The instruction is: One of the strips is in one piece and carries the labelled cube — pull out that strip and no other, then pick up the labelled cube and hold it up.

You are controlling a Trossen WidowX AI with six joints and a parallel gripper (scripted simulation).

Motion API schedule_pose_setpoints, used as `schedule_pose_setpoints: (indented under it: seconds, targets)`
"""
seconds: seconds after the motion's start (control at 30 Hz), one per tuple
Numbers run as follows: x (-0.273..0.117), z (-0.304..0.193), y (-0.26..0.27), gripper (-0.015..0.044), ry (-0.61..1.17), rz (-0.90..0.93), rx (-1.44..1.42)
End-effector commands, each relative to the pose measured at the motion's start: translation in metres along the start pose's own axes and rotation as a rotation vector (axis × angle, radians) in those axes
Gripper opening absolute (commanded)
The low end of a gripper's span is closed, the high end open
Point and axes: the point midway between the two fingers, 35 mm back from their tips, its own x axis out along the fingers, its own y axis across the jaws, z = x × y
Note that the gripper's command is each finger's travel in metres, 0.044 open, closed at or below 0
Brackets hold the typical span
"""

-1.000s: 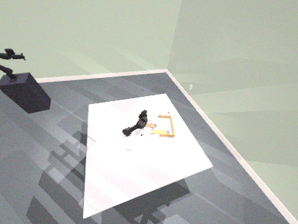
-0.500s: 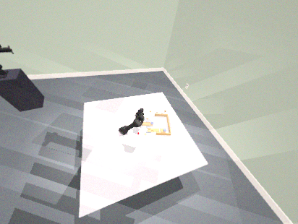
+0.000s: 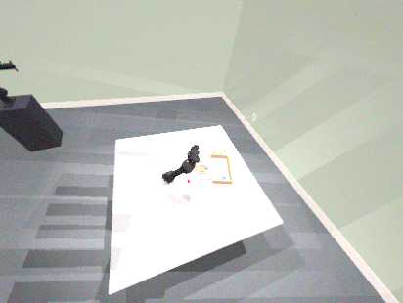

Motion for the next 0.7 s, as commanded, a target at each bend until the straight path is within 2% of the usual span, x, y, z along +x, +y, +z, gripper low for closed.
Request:
schedule_pose_setpoints:
  seconds: [0.0, 0.27, 0.67]
  targets:
    - [-0.002, 0.017, 0.001, 0.0236, -0.006, 0.000, 0.008]
    - [-0.006, 0.044, 0.002, 0.0440, -0.007, 0.000, 0.009]
    - [-0.012, 0.084, 0.007, 0.0440, -0.009, 0.000, 0.010]
